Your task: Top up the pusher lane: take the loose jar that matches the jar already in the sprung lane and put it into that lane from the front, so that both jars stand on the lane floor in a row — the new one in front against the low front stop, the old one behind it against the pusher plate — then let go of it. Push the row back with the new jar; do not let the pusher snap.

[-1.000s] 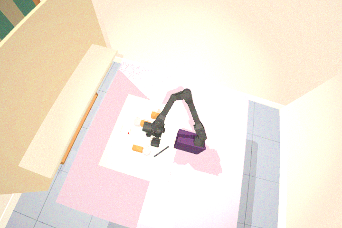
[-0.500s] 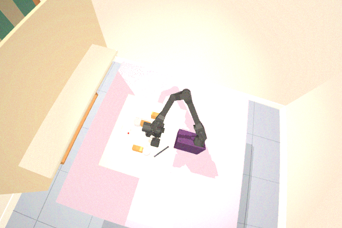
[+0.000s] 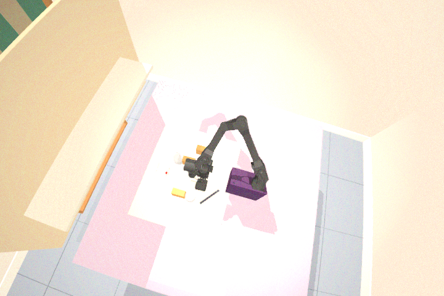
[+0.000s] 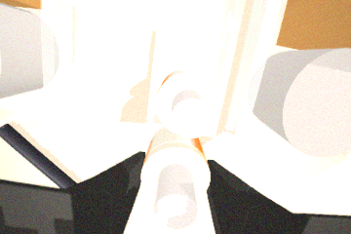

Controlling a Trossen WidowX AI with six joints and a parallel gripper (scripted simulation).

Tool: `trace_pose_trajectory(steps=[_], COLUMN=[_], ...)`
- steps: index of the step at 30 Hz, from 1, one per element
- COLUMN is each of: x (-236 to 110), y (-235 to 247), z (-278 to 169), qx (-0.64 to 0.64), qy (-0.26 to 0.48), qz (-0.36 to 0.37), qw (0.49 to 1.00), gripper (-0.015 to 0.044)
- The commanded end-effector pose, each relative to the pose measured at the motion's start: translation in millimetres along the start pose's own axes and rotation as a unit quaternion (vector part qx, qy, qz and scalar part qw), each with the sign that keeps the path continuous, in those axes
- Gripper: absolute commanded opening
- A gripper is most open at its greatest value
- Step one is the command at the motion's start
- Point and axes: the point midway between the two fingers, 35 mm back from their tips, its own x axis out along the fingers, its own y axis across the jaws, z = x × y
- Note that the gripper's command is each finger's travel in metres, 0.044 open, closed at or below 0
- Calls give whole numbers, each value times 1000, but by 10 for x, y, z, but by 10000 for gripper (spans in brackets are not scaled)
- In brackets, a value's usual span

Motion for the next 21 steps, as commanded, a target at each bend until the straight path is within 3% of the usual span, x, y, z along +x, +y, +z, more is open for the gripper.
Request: trace_pose_trajectory(steps=[1,21], x=[-18,-25], y=[-23,-30], z=[120,194], qx=[8,8], qy=[-11,-11], qz=[-1,-1], qw=[1000,1000], gripper=[0,0])
